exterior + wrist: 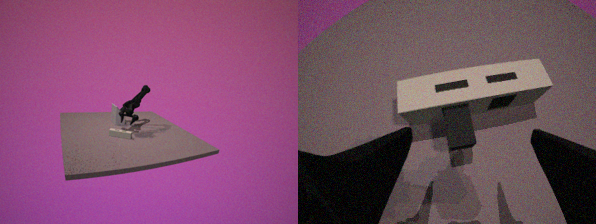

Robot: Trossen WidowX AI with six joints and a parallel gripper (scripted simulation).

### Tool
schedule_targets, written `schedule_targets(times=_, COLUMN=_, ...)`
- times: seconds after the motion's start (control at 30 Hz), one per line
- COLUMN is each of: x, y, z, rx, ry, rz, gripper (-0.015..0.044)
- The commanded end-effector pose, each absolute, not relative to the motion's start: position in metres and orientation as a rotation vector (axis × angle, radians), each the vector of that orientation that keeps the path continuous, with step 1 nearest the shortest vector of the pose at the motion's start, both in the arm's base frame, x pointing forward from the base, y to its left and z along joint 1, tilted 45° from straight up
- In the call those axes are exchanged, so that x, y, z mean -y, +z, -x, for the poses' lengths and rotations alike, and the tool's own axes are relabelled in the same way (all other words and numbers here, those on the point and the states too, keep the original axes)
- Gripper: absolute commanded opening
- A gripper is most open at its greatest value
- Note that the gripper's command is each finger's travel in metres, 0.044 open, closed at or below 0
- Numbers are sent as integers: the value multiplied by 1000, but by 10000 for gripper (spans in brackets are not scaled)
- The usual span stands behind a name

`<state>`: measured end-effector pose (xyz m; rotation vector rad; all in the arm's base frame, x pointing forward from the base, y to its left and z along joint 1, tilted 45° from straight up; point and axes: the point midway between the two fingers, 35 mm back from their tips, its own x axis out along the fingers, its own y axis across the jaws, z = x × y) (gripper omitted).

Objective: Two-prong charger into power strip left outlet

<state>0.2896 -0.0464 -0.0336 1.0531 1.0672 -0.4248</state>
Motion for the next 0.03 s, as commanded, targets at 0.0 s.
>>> schedule_targets(times=0.0, x=48, y=-34, z=-290, rx=-1062, ry=-432, rz=-1054, gripper=440)
